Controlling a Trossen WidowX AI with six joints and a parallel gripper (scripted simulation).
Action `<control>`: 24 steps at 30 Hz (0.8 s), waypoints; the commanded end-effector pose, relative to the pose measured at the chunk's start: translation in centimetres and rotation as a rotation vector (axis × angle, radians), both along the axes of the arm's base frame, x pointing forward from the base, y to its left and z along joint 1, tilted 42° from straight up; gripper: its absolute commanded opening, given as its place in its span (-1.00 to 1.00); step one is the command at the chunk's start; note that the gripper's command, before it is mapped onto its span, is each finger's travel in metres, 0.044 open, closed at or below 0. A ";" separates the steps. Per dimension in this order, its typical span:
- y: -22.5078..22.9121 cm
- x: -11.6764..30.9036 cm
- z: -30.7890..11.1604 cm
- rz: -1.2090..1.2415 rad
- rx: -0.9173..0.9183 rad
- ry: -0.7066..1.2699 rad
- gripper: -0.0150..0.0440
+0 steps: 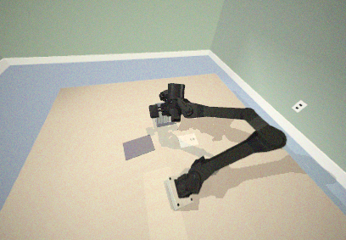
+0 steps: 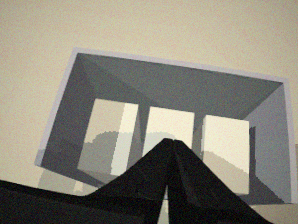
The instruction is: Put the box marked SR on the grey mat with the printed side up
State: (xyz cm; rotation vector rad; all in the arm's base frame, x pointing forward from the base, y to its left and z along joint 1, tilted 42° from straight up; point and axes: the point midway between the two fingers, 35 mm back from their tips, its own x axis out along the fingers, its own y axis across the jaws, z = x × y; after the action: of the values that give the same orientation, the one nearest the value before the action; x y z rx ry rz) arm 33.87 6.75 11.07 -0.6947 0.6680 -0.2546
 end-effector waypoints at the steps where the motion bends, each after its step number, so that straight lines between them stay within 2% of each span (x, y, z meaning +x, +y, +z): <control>1: -0.5 -0.1 -0.7 0.005 -0.002 0.004 -0.49; 24: -0.9 -0.4 -1.2 0.005 -0.003 0.004 -0.49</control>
State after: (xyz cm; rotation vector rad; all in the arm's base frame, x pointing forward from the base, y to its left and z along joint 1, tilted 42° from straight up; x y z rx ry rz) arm 33.83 5.95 10.14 -0.6952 0.6625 -0.2507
